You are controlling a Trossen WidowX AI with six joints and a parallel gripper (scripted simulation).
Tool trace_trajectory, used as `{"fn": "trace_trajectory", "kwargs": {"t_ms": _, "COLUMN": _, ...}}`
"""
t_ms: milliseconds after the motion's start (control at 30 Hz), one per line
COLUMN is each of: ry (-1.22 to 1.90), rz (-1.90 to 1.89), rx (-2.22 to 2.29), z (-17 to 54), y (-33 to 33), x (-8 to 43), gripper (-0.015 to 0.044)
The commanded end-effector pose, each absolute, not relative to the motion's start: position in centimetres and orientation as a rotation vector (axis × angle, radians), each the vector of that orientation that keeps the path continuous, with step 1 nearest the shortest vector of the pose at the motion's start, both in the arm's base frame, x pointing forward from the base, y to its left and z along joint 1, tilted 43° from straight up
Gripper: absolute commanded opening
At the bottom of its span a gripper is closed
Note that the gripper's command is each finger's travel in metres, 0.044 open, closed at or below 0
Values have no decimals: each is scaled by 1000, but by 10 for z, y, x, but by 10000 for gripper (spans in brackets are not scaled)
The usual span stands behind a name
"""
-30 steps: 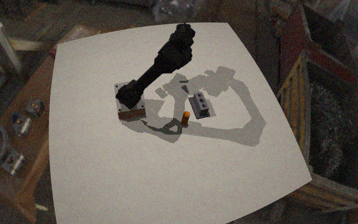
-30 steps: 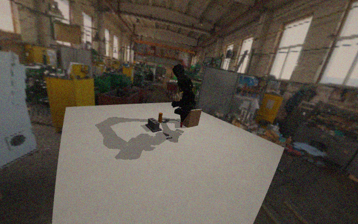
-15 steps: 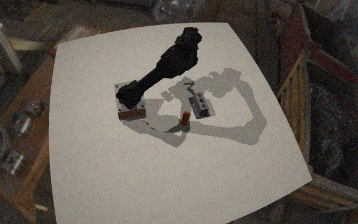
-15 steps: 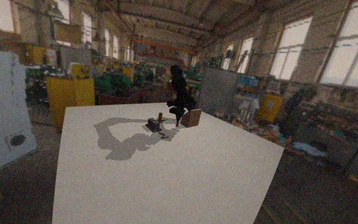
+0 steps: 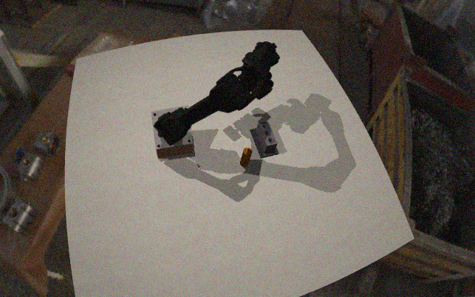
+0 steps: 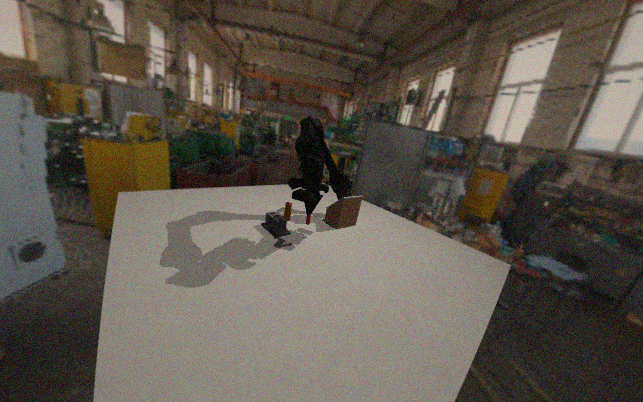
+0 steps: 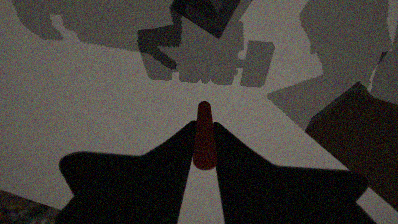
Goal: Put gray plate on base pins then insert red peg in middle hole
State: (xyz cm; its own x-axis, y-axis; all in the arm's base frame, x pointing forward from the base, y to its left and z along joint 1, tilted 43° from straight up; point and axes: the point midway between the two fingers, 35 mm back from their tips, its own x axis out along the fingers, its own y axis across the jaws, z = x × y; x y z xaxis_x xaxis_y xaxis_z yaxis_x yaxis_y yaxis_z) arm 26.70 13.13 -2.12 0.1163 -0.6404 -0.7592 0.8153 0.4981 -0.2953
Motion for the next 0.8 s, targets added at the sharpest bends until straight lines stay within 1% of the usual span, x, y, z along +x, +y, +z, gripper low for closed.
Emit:
{"fn": "trace_trajectory", "kwargs": {"t_ms": 0, "ry": 979, "rz": -1068, "rx": 216, "z": -13, "y": 127, "x": 277, "gripper": 0}}
{"fn": "trace_trajectory", "kwargs": {"t_ms": 767, "ry": 968, "rz": -1070, "rx": 210, "z": 29, "y": 87, "x": 317, "gripper": 0}}
